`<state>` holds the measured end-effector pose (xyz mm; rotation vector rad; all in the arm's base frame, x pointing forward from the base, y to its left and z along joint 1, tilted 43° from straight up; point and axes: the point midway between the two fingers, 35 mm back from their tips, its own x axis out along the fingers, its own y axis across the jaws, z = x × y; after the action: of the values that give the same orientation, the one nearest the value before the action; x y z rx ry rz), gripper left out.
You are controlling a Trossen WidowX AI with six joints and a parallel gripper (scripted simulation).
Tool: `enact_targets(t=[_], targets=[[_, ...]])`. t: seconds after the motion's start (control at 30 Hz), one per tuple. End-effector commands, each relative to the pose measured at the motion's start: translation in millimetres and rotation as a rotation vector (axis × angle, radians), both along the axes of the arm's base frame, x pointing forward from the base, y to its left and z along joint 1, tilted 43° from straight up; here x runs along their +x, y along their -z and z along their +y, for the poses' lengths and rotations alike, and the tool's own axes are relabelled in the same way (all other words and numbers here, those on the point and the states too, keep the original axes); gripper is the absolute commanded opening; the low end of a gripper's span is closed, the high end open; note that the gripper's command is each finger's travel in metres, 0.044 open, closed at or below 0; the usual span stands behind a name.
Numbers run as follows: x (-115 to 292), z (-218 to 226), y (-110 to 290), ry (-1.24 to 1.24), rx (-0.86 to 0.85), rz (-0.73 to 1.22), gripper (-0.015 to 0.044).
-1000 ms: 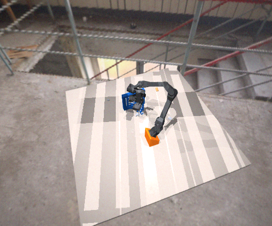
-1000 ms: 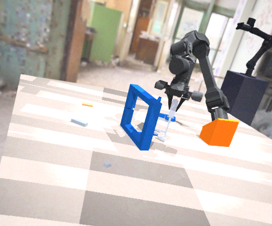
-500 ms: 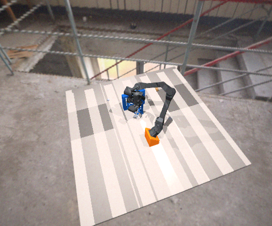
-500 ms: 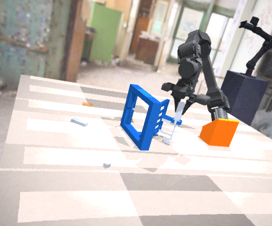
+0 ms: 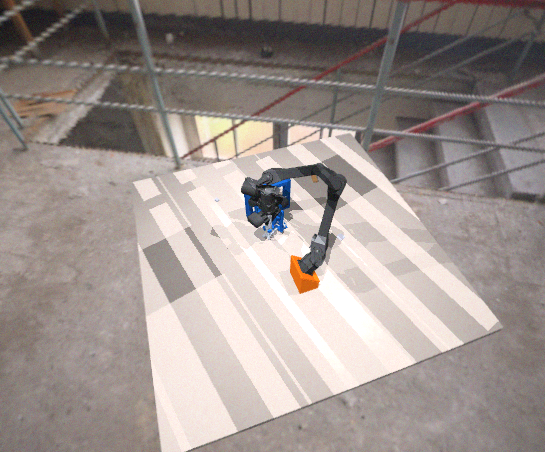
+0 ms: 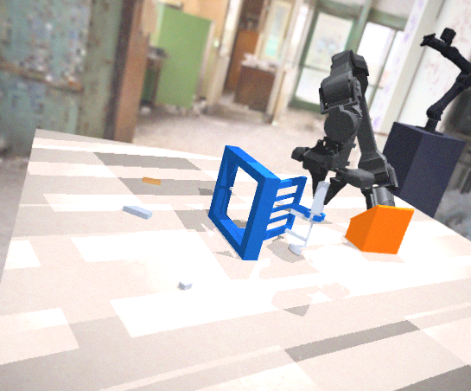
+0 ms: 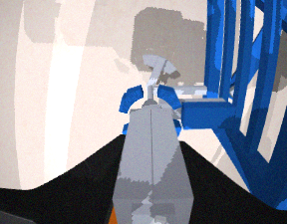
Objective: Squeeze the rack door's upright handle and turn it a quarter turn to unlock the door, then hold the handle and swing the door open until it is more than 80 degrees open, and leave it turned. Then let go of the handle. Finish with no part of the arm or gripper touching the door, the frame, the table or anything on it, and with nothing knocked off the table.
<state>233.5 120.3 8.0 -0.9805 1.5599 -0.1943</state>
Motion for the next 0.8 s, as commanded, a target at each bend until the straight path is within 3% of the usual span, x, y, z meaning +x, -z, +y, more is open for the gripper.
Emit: enact_targets(t=[0.0, 0.77], targets=[[-1, 6, 5, 0.062, 0.009, -0.055, 0.0021], [-1, 46, 41, 0.343, 0.043, -0.309, 0.0021]])
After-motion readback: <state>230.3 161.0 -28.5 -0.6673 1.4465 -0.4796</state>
